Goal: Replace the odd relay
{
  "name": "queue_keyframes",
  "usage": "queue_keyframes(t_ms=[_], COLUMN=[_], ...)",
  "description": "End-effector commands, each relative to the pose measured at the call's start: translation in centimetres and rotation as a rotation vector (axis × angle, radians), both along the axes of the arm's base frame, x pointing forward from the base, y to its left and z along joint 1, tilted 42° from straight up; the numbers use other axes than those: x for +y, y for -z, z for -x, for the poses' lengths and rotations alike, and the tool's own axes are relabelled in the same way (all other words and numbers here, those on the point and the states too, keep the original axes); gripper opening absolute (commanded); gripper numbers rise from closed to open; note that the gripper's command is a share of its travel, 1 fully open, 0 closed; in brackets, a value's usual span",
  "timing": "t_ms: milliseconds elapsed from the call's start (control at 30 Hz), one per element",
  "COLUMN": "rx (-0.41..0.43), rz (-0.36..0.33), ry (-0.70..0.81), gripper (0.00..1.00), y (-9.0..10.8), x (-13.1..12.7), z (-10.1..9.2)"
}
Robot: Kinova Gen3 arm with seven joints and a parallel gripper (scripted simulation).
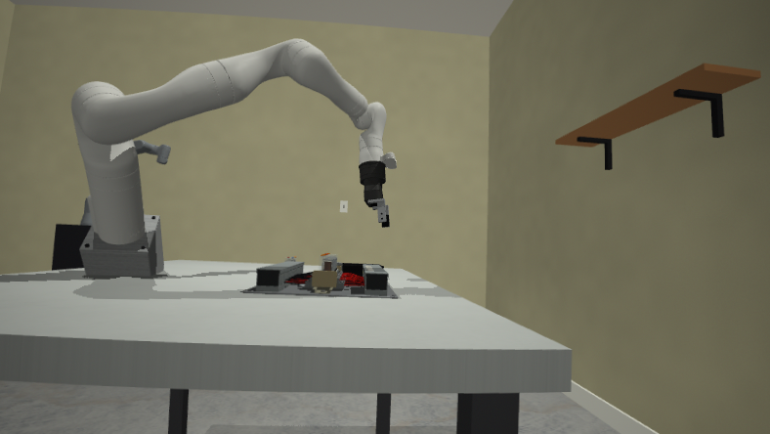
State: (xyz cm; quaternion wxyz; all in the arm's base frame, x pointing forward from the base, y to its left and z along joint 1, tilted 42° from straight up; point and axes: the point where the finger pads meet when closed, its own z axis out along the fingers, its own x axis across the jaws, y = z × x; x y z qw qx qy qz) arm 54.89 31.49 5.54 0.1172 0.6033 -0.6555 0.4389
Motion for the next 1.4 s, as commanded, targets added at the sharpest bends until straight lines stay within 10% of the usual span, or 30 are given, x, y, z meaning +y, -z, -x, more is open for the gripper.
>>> queue_keyframes(t_ms=[0,1367], rx=[-0.007,-0.007], rz=[-0.011,-0.01], ry=[-0.008,-0.008], gripper=[1.0,1.0], y=[-1.6,-12.2], x=[0.8,3.4], z=[0.5,7.4])
